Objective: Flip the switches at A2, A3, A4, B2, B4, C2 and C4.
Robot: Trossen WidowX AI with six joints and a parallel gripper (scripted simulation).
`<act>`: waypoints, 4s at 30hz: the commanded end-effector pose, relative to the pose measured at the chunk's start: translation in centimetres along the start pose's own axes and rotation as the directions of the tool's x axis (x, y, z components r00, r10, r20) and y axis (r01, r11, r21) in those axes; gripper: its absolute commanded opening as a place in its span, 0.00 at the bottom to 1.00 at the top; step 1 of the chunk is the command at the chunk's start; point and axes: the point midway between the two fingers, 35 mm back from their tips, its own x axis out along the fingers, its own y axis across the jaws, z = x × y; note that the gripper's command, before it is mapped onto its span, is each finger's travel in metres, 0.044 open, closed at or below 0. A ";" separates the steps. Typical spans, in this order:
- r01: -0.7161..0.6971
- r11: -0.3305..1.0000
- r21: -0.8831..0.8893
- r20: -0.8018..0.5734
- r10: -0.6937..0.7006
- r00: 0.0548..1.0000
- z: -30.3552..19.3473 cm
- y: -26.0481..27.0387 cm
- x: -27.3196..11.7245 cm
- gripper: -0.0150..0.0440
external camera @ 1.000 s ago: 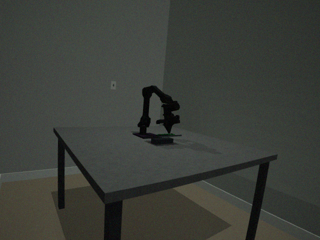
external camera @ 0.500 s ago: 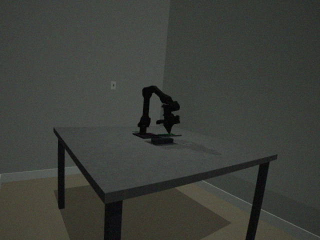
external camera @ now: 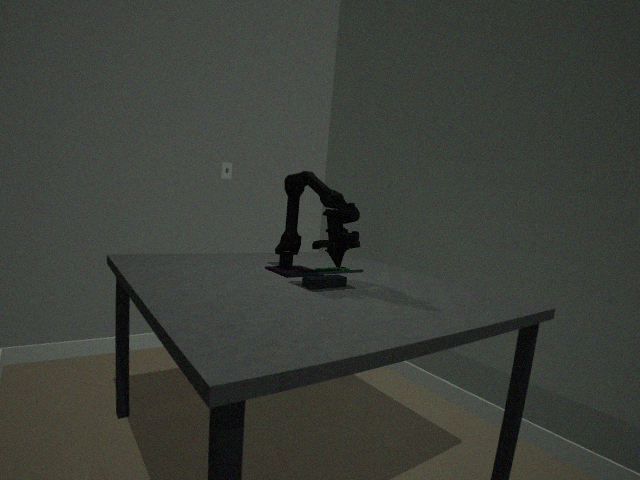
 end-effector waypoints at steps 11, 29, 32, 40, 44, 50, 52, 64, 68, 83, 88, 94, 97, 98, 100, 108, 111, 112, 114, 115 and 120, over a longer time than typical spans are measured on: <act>0.000 1.000 0.000 0.000 0.000 1.000 0.1 0.0 -0.1 0.25; 0.008 1.000 0.002 -0.029 -0.007 1.000 2.1 -2.7 -6.0 0.25; 0.007 1.000 0.002 -0.050 -0.007 0.999 2.1 -2.7 -3.0 0.25; 0.007 1.000 0.002 -0.052 -0.007 0.999 2.0 -2.7 -2.3 0.25; 0.007 1.000 0.002 -0.052 -0.007 0.999 2.0 -2.7 -1.8 0.25; 0.007 1.000 0.002 -0.052 -0.007 0.999 2.0 -2.7 -1.3 0.25; 0.007 1.000 0.002 -0.052 -0.007 0.999 2.0 -2.7 -1.0 0.25; 0.007 1.000 0.002 -0.051 -0.007 0.999 2.0 -2.7 -0.4 0.25; 0.007 1.000 0.002 -0.051 -0.007 0.999 2.0 -2.7 -0.4 0.25; 0.007 1.000 0.002 -0.051 -0.007 0.999 2.0 -2.7 -0.4 0.25; 0.007 1.000 0.002 -0.051 -0.007 0.999 2.0 -2.7 -0.3 0.25; 0.007 1.000 0.002 -0.051 -0.007 0.999 2.0 -2.7 -0.3 0.25; 0.007 1.000 0.002 -0.051 -0.007 0.999 2.0 -2.7 -0.2 0.25; 0.007 1.000 0.002 -0.051 -0.007 0.999 2.0 -2.7 -0.2 0.25; 0.007 1.000 0.002 -0.051 -0.007 0.999 2.0 -2.7 -0.2 0.25; 0.007 1.000 0.002 -0.051 -0.007 0.999 2.0 -2.7 -0.1 0.25; 0.007 1.000 0.002 -0.051 -0.007 0.999 2.0 -2.7 0.0 0.25; 0.007 1.000 0.002 -0.051 -0.007 0.999 2.0 -2.7 0.0 0.25; 0.007 1.000 0.002 -0.051 -0.007 0.999 2.0 -2.7 0.0 0.25; 0.007 1.000 0.002 -0.051 -0.007 0.999 2.0 -2.7 0.0 0.25; 0.007 1.000 0.002 -0.051 -0.007 0.999 2.0 -2.7 0.1 0.25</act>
